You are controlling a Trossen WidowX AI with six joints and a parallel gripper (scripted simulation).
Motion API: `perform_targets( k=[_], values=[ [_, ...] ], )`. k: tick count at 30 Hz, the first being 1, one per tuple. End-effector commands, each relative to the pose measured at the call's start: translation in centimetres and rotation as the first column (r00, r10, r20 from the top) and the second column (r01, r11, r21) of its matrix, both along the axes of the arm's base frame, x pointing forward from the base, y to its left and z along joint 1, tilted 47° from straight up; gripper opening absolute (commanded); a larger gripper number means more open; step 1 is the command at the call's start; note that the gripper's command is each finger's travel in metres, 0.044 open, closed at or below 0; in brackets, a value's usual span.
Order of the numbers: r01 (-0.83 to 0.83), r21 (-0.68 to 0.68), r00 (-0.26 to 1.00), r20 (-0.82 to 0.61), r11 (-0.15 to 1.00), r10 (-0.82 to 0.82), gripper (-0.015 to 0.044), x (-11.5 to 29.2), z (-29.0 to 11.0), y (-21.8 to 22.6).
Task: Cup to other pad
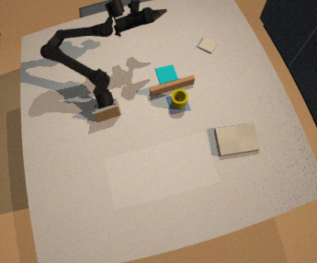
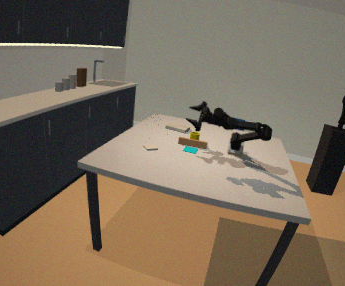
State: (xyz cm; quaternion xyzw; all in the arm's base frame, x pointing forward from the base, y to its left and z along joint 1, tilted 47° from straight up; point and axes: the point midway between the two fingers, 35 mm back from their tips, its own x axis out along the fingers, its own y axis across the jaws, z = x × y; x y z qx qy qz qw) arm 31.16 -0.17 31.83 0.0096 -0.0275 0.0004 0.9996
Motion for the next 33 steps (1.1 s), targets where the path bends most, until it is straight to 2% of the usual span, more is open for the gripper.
perform_targets(
  k=[1, 5, 9, 11, 19, 23, 28, 33],
  values=[
    [0.000, -0.013, 1.000, -0.012, 1.000, -0.001, 0.0374, 0.2, -0.2, -0.1],
    [-0.060, -0.257, 0.967, -0.256, 0.965, -0.009, 0.0269, 3.0, -4.9, -1.3],
    [-0.265, -0.434, 0.854, -0.520, 0.861, 0.001, 0.0167, 5.0, -10.8, -3.1],
    [-0.375, -0.453, 0.785, -0.620, 0.808, 0.017, 0.0167, 5.3, -13.5, -3.9],
    [-0.692, -0.327, 0.515, -0.848, 0.643, 0.123, 0.0167, 4.6, -21.4, -6.3],
    [-0.851, -0.200, 0.344, -0.911, 0.486, 0.228, 0.0167, 3.2, -25.0, -7.2],
    [-0.961, -0.052, 0.159, -0.906, 0.271, 0.392, 0.0167, 1.0, -28.4, -8.0],
    [-0.997, 0.018, 0.026, -0.818, 0.072, 0.575, 0.0167, -1.1, -30.7, -8.5]
  ],
)
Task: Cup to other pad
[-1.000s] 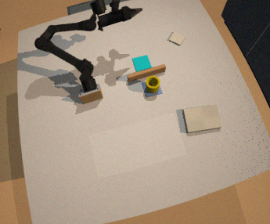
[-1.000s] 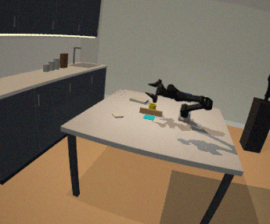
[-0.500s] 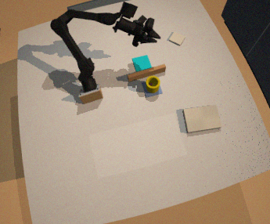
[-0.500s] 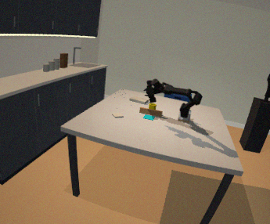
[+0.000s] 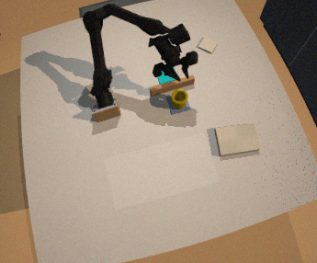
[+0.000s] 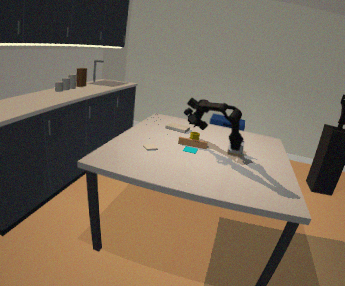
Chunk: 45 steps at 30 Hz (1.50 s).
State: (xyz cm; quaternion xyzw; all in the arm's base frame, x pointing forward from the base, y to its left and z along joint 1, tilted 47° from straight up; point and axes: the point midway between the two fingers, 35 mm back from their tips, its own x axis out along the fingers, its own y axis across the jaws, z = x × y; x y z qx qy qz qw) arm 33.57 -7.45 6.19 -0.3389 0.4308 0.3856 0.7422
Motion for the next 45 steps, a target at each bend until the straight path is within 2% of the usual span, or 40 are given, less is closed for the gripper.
perform_targets(
  k=[1, 5, 25, 45],
  values=[
    [-0.420, 0.351, 0.888, -0.030, 0.837, 0.458, 0.0167, -3.9, -5.4, -1.3],
    [-0.470, 0.423, 0.861, 0.028, 0.775, 0.507, 0.0167, -4.6, -6.0, -1.5],
    [-0.470, 0.423, 0.861, 0.027, 0.775, 0.507, 0.0167, -4.8, -6.0, -1.4],
    [-0.470, 0.422, 0.862, 0.028, 0.775, 0.507, 0.0167, -4.7, -8.2, 0.8]
  ],
)
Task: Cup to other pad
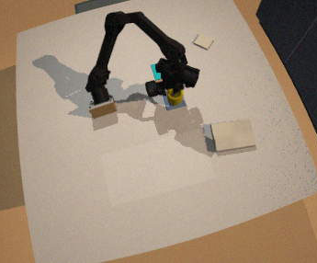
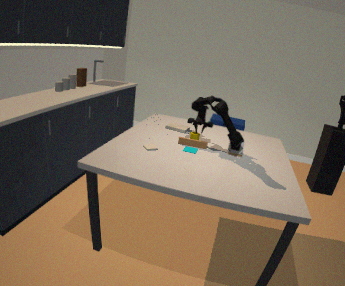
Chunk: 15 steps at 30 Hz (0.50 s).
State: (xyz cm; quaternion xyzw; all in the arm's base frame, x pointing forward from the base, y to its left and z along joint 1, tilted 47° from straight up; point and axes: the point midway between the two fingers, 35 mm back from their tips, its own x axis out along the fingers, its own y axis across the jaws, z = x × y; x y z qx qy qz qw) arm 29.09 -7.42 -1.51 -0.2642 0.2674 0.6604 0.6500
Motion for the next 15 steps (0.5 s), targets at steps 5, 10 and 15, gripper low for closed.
perform_targets(
  k=[5, 10, 15],
  values=[
    [0.005, 0.011, 1.000, -0.011, 1.000, -0.005, 0.0167, -0.3, -1.1, 1.4],
    [0.005, 0.012, 1.000, -0.011, 1.000, -0.005, 0.0167, -0.3, -1.6, 2.0],
    [0.005, 0.013, 1.000, -0.011, 1.000, -0.005, 0.0167, -0.4, -2.1, 2.6]
  ],
)
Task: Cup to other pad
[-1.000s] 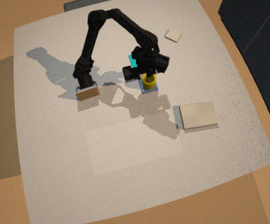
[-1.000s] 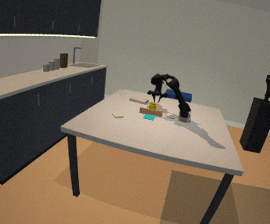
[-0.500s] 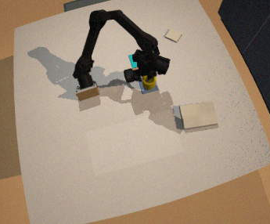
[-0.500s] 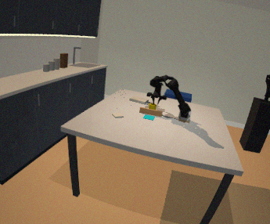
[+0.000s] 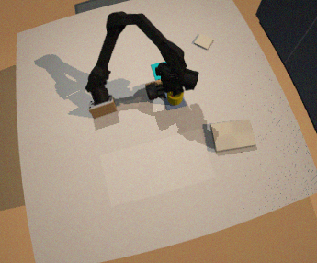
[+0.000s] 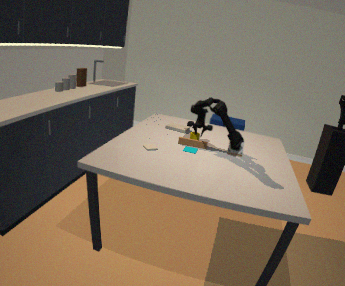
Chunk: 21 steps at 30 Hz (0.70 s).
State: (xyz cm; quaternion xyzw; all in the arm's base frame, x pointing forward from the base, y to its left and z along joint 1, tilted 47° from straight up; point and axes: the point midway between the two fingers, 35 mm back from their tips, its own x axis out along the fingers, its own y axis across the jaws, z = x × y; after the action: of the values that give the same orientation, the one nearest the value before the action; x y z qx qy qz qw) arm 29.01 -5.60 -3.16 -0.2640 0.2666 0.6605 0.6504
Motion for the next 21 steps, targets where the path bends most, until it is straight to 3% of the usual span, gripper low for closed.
perform_targets(
  k=[1, 17, 21],
  values=[
    [0.005, 0.011, 1.000, -0.012, 1.000, -0.004, 0.0167, -0.34, -0.58, 0.89],
    [0.004, 0.012, 1.000, -0.012, 1.000, -0.004, 0.0167, -0.39, -0.83, 1.19],
    [-0.003, 0.004, 1.000, -0.004, 1.000, 0.003, 0.0140, -0.24, -0.77, 0.99]
  ],
)
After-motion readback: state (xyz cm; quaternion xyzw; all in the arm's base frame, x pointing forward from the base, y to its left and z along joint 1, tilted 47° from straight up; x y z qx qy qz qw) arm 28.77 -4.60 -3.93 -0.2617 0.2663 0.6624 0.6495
